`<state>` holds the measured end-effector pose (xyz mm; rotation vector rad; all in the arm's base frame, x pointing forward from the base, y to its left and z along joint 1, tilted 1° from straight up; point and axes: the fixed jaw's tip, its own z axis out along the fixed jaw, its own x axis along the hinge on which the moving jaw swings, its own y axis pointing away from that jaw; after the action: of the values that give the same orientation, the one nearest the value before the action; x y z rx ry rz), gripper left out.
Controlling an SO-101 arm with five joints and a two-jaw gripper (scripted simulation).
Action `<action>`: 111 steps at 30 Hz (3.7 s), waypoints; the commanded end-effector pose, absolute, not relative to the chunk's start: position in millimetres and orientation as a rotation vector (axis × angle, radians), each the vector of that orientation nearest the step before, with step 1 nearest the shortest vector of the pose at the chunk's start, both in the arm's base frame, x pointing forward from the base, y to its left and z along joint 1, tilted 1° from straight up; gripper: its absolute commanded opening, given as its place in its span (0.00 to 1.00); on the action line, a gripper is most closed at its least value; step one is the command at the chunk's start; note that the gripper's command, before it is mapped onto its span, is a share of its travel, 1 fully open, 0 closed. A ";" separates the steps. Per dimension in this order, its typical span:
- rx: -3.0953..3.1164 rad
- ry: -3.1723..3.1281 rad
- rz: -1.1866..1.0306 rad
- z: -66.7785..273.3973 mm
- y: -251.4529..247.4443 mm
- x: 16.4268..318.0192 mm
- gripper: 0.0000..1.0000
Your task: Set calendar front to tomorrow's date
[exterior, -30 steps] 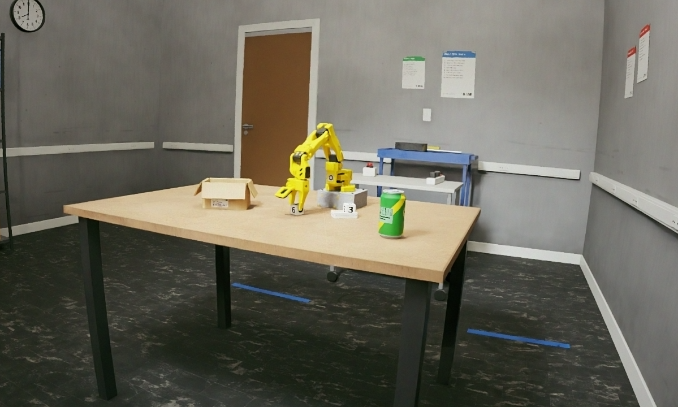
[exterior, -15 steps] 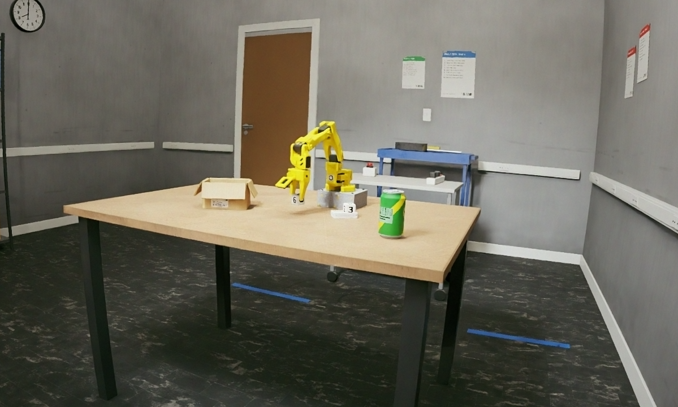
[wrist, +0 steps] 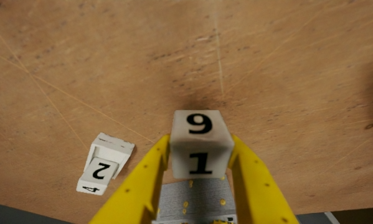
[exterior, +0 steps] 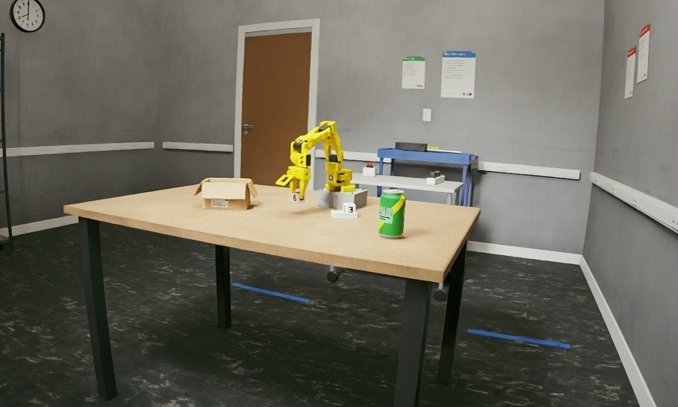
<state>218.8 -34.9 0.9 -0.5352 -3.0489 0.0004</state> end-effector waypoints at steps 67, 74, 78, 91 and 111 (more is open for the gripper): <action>1.258 -2.870 -0.015 4.7 -86.0 186.8 0.00; 1.611 -2.689 -0.019 3.8 -97.0 177.8 0.00; 1.708 -2.629 -0.020 3.6 -100.1 175.1 0.00; 2.269 -2.169 -0.025 1.8 -118.7 158.6 0.00; 2.728 -1.564 -0.027 -0.1 -135.6 141.7 0.00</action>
<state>143.2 -132.8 -2.7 2.7027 -1.6110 -0.0643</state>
